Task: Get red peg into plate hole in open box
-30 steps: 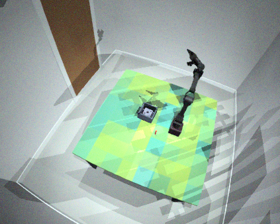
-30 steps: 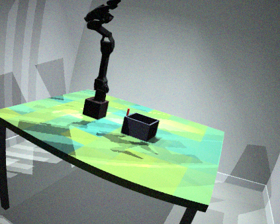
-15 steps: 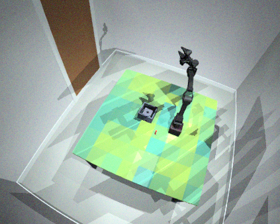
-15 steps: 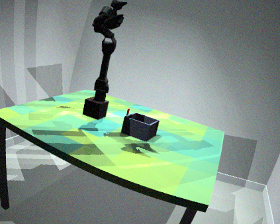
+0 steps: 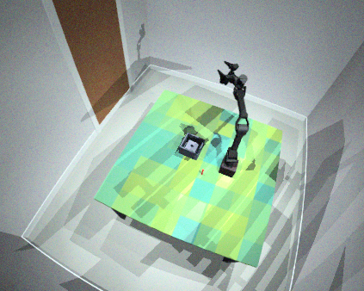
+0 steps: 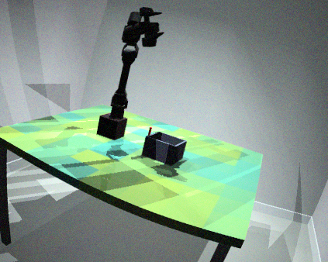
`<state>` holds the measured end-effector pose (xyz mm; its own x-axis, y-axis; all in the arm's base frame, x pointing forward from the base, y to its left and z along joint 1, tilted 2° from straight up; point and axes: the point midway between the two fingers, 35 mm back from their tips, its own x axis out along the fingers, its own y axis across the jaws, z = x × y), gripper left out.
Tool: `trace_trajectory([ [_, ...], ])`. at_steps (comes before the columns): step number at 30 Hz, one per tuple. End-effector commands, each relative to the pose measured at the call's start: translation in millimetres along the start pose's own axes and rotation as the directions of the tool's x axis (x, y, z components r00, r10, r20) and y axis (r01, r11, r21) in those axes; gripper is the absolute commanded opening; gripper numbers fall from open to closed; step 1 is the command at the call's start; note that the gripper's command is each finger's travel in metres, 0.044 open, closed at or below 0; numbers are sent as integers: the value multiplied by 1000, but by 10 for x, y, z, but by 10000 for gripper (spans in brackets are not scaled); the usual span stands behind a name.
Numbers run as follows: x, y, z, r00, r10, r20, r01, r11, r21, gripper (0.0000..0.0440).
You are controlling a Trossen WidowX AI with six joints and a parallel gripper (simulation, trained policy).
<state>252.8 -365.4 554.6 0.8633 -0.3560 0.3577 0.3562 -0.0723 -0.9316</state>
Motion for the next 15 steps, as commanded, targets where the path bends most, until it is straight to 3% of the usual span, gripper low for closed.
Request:
trace_trajectory([
  [1, 134, 239, 123, 999, 46, -1, -45, 988, 148, 440],
  [8, 318, 599, 394, 992, 127, 8, -121, 923, 365, 440],
  [15, 445, 968, 722, 975, 222, 27, -199, 808, 555, 440],
])
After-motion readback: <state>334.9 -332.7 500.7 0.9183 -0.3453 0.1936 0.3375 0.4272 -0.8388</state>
